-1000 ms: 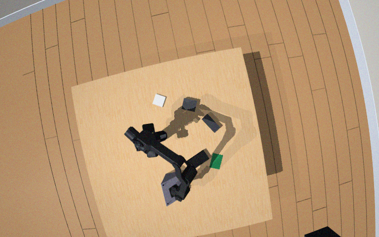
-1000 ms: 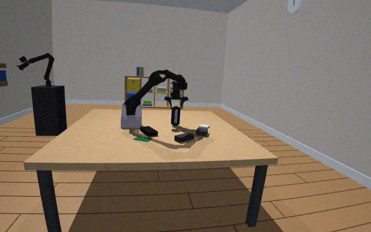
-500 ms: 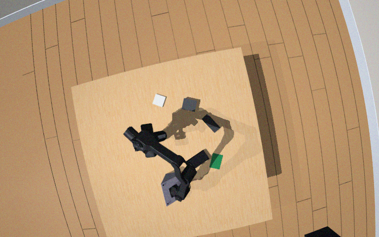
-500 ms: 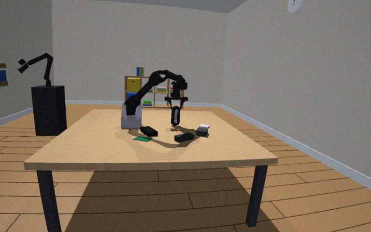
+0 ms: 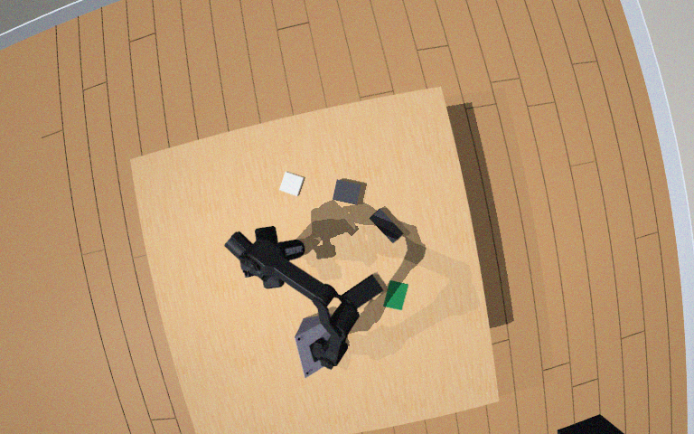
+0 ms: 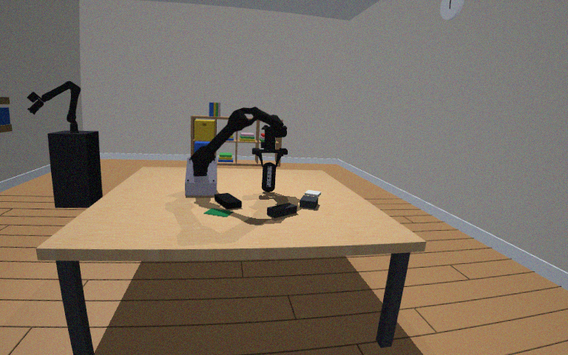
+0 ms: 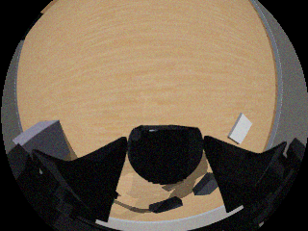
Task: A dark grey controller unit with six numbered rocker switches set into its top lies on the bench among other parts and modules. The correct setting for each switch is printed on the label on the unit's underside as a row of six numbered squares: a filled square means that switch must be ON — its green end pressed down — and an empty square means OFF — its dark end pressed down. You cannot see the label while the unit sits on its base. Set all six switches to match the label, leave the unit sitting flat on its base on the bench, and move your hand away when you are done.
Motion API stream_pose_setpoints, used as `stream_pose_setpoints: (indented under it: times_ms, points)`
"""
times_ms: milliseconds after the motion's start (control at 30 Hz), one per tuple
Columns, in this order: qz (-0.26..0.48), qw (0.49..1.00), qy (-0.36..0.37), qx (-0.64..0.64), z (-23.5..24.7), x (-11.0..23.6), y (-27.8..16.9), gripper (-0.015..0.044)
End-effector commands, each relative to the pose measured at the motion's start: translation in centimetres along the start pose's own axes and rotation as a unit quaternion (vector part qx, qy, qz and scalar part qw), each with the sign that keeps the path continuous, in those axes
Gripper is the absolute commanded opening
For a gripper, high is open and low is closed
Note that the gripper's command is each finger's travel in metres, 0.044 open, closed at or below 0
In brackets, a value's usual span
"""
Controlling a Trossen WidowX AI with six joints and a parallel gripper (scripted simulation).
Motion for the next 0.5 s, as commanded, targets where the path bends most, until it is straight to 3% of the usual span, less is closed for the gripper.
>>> stream_pose_setpoints:
  times_ms: [0,467]
  points:
    - [0.000,1.000,0.012,0.005,0.1,-1.0,0.3,0.0338]
    - [-0.001,1.000,0.012,0.005,0.0,-1.4,1.3,0.0338]
Point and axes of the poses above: the point midway between the two fingers, 35 mm back from their tips, its own x axis back along the fingers, its own z axis across the jaws, y = z × x, the point moved 9 cm from there along x, back along the fingers, and after that the axes turned 4 degrees about x, right-handed, at the moved point
